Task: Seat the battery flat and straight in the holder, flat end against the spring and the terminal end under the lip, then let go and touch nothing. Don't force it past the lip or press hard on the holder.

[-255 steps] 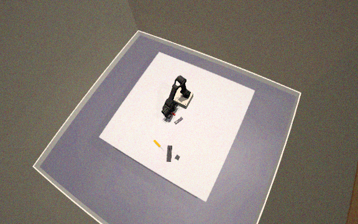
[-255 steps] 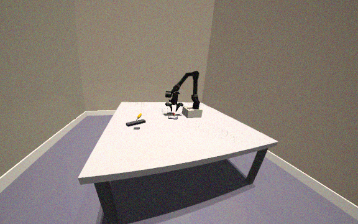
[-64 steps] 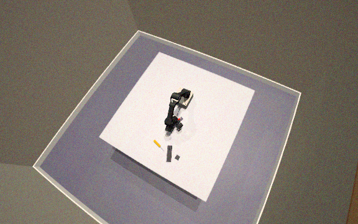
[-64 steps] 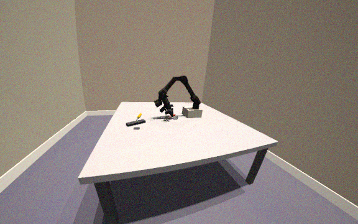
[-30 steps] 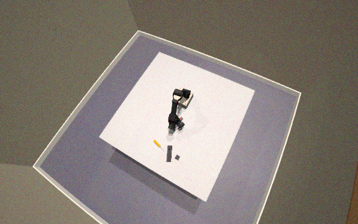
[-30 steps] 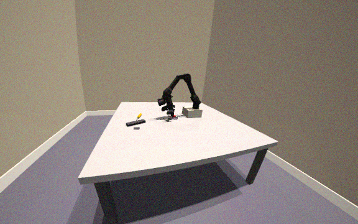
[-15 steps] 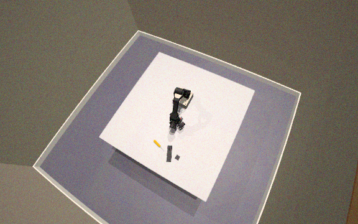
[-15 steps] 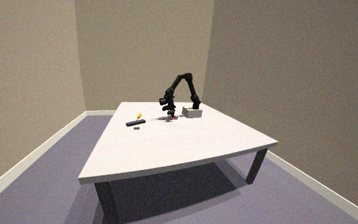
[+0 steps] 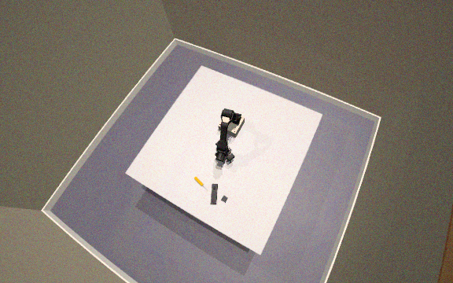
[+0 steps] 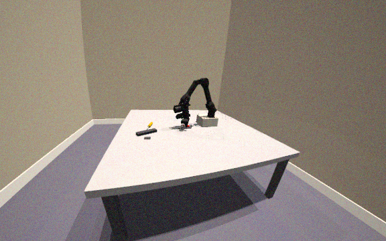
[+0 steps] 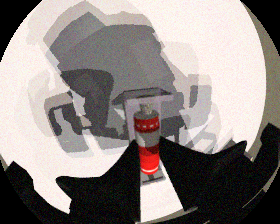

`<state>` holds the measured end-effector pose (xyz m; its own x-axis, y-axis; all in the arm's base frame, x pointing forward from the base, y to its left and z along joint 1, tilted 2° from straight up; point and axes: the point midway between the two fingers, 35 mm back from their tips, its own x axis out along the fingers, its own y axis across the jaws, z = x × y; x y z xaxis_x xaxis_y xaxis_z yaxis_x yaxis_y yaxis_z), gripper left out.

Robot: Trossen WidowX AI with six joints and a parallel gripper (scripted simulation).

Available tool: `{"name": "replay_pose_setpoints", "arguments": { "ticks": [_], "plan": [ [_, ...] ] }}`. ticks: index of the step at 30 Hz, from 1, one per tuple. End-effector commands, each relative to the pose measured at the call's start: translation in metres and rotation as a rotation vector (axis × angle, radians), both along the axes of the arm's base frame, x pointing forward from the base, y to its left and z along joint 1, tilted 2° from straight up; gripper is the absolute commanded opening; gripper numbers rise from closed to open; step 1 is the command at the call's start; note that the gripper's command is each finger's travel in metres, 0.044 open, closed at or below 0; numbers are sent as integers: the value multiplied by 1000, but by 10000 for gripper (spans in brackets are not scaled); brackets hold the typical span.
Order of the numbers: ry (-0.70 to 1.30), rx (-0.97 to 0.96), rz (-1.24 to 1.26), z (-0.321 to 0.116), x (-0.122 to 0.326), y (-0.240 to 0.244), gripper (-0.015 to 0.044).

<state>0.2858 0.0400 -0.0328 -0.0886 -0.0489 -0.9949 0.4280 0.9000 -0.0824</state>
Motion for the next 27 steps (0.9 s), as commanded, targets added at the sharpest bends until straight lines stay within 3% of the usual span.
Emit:
{"name": "replay_pose_setpoints", "arguments": {
  "ticks": [1, 27],
  "plan": [
    [-23, -13, -9, 1, 3, -2, 61],
    [-28, -9, -10, -1, -10, 4, 61]
  ]
}}
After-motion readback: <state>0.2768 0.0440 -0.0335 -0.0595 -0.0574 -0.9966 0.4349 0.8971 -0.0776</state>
